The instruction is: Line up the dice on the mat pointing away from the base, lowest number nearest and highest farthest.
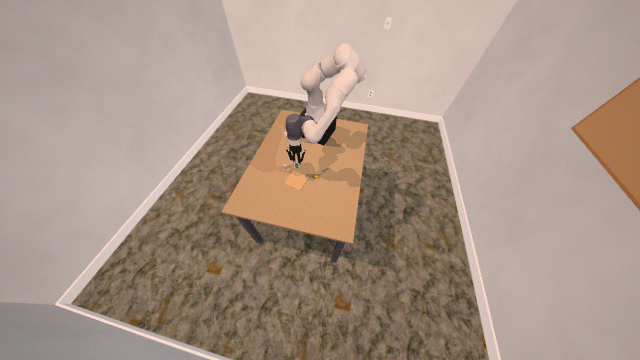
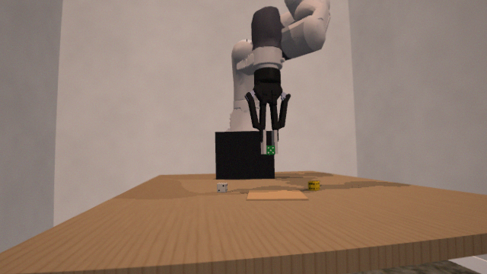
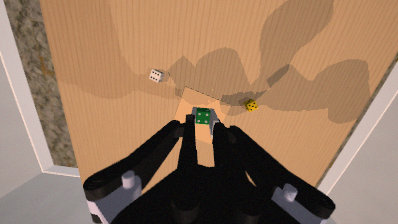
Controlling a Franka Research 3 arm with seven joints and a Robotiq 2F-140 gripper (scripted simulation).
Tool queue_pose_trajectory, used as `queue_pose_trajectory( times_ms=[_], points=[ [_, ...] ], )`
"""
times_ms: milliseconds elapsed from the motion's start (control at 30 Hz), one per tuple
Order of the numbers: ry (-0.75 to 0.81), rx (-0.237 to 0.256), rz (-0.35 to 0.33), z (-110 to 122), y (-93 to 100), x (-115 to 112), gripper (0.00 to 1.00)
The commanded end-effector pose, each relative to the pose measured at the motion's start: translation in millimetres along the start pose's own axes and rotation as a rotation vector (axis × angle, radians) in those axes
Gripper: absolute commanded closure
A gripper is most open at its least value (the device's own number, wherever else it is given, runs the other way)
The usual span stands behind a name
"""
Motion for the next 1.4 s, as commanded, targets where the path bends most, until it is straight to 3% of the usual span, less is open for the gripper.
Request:
queue_pose_trajectory(
  times_ms=[0,500,900,1367],
  points=[
    [-0.085,0.001,0.015,1,-0.2,-1,0.87],
    [-0.086,0.0,0.015,1,-8.3,-1,0.87],
    [-0.086,0.0,0.015,2,-57.6,-1,0.87],
    [-0.086,0.0,0.015,2,-95.2,-1,0.87]
  ],
)
Point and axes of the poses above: the point where the finger pads meet when closed, its own y axis back along the fingers, its own z axis across the jaws, x = y × z, the point moved 8 cm from there along y, back along the fingers, and after that the axes turned 2 degrees about y, right-handed, at the moved point
